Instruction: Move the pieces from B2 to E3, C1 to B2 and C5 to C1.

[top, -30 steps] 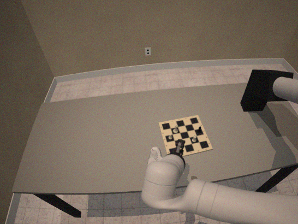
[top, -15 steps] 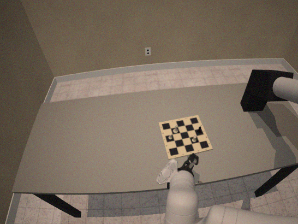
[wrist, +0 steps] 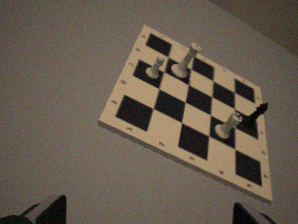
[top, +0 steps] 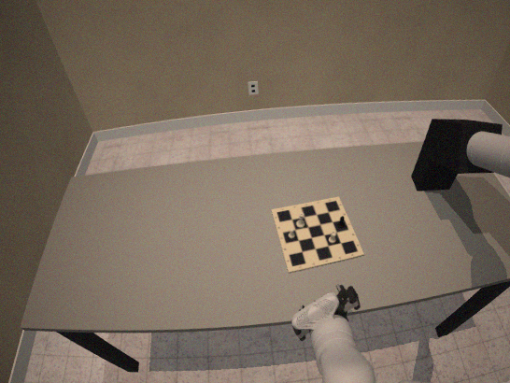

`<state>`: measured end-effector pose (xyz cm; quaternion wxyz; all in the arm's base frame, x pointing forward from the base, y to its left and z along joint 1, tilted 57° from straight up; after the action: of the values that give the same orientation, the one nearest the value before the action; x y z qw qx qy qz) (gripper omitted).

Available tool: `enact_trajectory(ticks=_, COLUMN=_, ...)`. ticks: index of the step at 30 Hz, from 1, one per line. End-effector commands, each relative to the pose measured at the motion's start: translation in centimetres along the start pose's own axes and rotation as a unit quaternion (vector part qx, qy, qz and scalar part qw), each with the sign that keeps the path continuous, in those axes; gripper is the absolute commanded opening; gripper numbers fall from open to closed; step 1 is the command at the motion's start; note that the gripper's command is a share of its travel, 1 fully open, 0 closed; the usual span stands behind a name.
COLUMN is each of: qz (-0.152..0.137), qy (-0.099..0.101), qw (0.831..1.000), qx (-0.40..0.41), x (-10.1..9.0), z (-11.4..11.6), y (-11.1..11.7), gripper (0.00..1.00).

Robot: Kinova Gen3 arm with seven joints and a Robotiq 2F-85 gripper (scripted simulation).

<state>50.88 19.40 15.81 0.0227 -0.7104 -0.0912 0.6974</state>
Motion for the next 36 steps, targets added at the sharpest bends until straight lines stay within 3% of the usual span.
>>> enact_trajectory(ticks=1, qz=0.003, qy=0.006, qw=1.0, qx=0.01, x=-0.3, z=0.7, y=-2.1, gripper=1.0)
enact_trajectory(ticks=20, qz=0.02, qy=0.054, qw=0.985, qx=0.166, x=-1.5, z=1.8, y=-5.3, gripper=1.0)
enact_trajectory(ticks=36, qz=0.02, qy=0.072, qw=0.972, qx=0.221, x=-2.0, z=2.3, y=-6.4, gripper=1.0)
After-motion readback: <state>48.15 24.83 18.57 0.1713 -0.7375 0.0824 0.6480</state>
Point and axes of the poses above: the point where the finger pads meet when closed, its own x axis out along the fingers, its own z axis across the jaws, y = z × x, the point moved 1 cm from there along -x, back along the fingers, and after that the axes turned 13 degrees about x, right-handed, at the moved point
